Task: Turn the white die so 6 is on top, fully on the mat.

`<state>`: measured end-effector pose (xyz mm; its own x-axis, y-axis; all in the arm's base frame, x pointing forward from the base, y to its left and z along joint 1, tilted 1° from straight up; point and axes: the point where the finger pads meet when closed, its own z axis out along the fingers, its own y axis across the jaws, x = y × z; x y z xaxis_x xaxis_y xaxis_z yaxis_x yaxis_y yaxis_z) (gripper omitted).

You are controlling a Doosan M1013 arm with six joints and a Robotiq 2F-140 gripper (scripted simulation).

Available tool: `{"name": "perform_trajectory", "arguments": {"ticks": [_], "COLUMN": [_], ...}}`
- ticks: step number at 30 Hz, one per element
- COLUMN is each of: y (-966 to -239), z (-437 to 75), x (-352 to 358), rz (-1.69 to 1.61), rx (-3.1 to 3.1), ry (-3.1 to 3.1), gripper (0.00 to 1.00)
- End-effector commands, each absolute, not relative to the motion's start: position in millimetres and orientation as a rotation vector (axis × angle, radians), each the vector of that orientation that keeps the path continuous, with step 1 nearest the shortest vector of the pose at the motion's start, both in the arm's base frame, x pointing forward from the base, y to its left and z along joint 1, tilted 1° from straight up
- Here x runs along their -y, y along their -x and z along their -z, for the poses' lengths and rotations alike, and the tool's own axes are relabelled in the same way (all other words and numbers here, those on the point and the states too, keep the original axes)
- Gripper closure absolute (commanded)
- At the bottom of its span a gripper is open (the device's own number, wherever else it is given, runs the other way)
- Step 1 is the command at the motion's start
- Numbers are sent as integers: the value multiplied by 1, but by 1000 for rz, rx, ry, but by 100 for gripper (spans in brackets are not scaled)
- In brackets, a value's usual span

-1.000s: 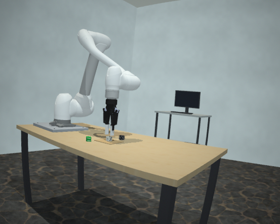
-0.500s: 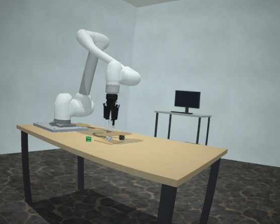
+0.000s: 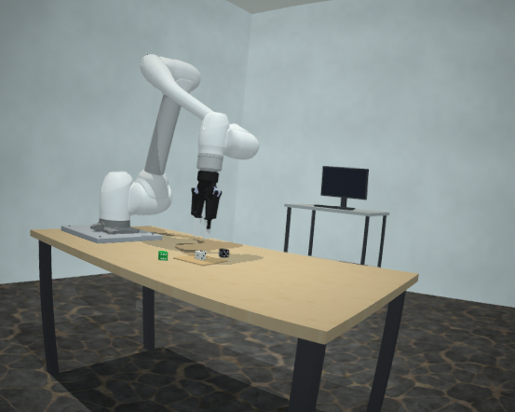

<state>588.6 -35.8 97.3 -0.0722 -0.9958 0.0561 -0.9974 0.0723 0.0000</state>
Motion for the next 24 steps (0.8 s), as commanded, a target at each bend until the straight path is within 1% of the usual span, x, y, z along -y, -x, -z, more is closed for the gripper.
{"name": "perform_trajectory", "arguments": {"ticks": [1,5,14,21,24], "y": [-587,-590,-590,-590,-592], "z": [-96,-98,-97,-96,-96], "x": [35,34,29,27,24], "rz": [-148,-264,-295,-478,-505], "rx": [2216,2162,2137,2010,1996], "ry": [-2057,-2005,-1982,-1862,-1848], "gripper": [72,72,72,72,72]}}
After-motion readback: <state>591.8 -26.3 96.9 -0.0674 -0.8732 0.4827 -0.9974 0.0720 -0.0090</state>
